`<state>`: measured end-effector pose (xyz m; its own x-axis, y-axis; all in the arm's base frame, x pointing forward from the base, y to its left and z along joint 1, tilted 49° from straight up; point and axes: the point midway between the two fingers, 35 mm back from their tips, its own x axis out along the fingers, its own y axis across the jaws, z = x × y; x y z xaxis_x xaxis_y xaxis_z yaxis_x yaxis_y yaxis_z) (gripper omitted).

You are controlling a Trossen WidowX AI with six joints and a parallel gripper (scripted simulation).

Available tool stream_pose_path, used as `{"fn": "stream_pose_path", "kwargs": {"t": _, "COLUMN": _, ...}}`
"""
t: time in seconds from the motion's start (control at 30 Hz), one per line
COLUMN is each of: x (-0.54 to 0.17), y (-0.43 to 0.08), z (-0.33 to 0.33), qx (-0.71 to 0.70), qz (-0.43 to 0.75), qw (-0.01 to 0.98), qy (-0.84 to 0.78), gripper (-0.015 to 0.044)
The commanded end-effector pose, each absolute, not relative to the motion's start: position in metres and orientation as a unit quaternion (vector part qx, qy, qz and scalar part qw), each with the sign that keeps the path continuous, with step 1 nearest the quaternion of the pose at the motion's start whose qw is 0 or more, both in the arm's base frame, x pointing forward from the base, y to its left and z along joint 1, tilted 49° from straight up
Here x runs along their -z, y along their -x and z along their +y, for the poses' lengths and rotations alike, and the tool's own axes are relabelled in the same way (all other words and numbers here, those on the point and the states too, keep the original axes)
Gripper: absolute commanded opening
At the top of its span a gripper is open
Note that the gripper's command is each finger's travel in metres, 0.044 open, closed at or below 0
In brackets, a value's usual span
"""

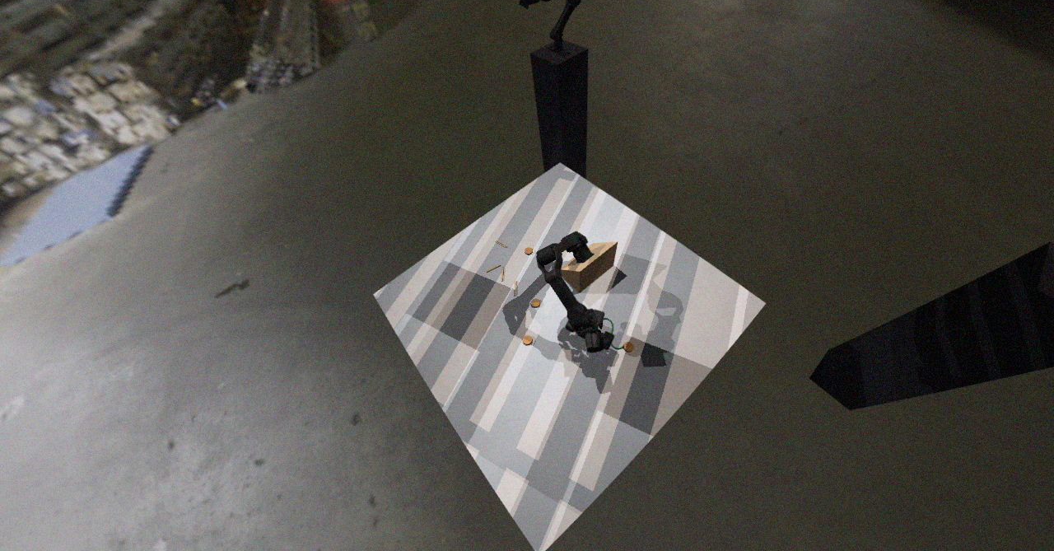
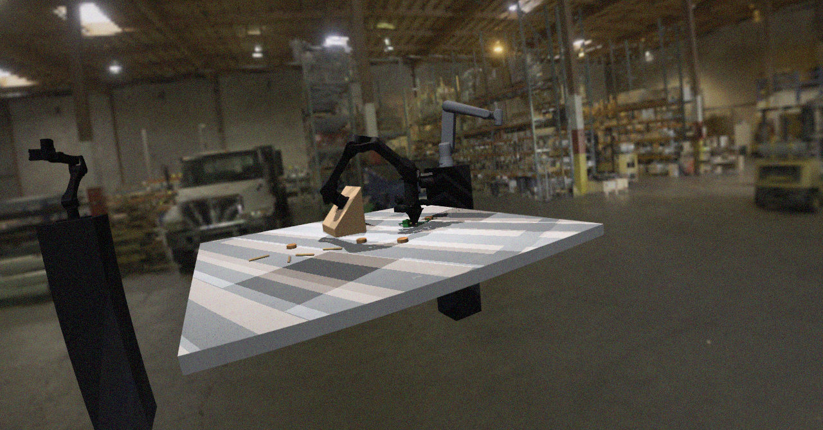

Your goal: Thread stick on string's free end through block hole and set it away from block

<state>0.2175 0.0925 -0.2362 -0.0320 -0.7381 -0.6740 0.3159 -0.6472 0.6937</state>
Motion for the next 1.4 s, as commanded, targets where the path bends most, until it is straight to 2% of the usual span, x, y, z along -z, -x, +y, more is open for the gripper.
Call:
{"fn": "stream_pose_path", "kwargs": {"t": 0.0, "x": 0.237, "y": -0.224, "z": 0.094, "qx": 0.694, "qz": -0.178, "qw": 0.381, "qy": -0.584, "gripper": 0.0}}
{"fn": "stream_pose_path", "kwargs": {"t": 1.37, "x": 0.248, "y": -0.268, "z": 0.103, "qx": 0.696, "qz": -0.174, "qw": 0.377, "qy": -0.586, "gripper": 0.0}}
